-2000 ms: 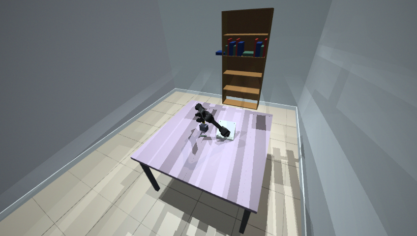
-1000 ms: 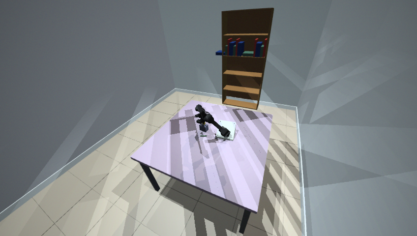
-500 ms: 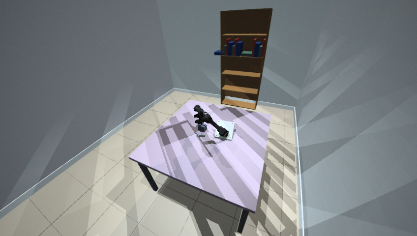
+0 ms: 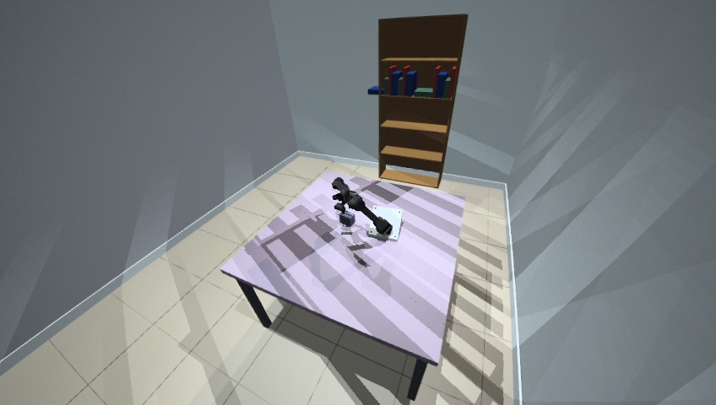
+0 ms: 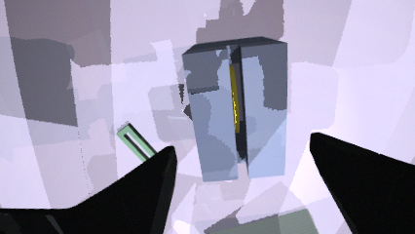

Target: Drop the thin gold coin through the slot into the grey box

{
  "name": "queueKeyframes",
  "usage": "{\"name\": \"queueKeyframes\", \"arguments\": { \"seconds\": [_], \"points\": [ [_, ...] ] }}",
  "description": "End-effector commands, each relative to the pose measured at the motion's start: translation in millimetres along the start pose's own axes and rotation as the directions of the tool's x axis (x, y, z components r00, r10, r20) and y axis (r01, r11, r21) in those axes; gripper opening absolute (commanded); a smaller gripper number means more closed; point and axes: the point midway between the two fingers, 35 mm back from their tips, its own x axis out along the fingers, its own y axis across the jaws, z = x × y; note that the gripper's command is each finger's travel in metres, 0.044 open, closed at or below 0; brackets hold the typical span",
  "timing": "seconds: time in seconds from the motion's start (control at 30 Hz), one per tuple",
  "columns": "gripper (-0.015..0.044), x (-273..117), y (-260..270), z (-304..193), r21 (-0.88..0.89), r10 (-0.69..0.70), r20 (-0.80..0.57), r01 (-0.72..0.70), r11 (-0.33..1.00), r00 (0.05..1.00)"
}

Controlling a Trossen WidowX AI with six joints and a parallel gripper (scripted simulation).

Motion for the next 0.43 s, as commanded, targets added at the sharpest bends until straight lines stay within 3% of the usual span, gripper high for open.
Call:
{"name": "queueKeyframes", "arguments": {
  "seconds": [0.0, 0.1, 0.4],
  "points": [
    [0.044, -18, -1, 0, -0.002, -0.002, 0.001, 0.002, 1.0, 1.0],
    [0.044, -44, 1, -3, -0.001, 0.0, -0.001, 0.0, 1.0, 1.0],
    [0.044, -46, 1, -4, -0.001, 0.0, -0.001, 0.0, 1.0, 1.0]
  ]
}}
